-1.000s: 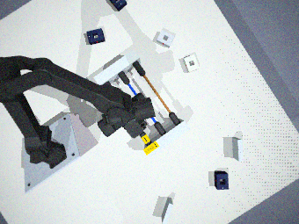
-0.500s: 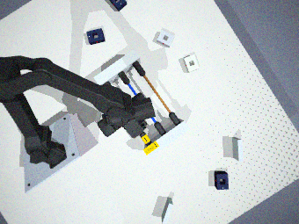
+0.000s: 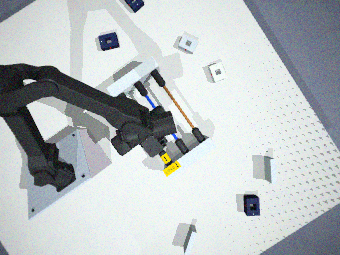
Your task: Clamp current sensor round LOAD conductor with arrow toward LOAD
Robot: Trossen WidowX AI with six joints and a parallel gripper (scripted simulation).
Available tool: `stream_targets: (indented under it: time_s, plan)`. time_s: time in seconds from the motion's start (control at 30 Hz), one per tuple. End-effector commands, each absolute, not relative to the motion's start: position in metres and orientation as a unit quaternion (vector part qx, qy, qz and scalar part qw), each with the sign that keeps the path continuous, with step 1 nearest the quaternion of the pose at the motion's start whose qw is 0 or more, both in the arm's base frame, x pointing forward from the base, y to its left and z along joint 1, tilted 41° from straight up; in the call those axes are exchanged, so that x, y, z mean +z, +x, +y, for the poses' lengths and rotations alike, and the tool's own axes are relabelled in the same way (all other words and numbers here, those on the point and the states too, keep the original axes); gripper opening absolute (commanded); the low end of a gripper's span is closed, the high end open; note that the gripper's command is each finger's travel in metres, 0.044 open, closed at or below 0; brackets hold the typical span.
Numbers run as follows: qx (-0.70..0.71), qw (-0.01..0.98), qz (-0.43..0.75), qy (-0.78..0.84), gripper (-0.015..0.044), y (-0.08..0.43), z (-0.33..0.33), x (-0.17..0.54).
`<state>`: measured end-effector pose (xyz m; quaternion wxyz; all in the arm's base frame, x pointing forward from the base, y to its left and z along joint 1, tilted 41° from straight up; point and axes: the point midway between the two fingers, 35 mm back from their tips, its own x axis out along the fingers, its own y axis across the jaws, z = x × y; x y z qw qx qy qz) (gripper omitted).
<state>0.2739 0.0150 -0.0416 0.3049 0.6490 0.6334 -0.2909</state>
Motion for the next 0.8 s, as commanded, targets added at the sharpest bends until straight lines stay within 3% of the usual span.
stream_targets:
  time_s: [0.0,0.4,0.77]
  plan:
    - [-0.29,0.306,0.633,0.65,0.0131,0.274,0.014,-0.041]
    - [-0.29,0.306,0.633,0.65,0.044,0.274,0.014,-0.041]
    - [-0.288,0.305,0.628,0.656,0.044,0.275,0.033,-0.065]
